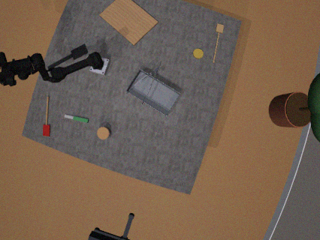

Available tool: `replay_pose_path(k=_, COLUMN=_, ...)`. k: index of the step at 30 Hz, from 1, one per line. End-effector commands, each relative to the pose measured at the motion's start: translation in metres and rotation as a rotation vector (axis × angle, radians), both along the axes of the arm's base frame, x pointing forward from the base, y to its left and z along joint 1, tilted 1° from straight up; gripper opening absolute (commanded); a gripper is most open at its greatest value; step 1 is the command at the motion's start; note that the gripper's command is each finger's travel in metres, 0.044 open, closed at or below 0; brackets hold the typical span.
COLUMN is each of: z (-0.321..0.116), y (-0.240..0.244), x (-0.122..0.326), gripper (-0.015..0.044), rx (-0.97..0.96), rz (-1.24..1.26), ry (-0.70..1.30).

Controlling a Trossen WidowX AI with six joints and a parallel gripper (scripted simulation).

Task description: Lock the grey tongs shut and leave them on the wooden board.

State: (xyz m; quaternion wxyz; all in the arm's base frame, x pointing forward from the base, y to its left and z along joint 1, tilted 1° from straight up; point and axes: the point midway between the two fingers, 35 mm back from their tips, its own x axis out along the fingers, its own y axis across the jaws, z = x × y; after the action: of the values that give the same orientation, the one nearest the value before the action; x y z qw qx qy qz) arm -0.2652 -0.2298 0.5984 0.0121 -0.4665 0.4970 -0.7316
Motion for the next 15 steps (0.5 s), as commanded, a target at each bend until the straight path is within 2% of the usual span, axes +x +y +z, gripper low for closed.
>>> replay_pose_path(k=1, z=0.023, y=0.024, x=0.023, gripper=0.044, rx=-0.035, rz=-0.042, ry=0.105)
replay_pose_path(k=8, z=0.058, y=0.072, x=0.06, gripper=0.044, rx=-0.085, rz=-0.196, ry=0.288)
replay_pose_path(k=15, z=0.098, y=0.145, x=0.139, gripper=0.044, rx=-0.186, rz=-0.447, ry=0.588)
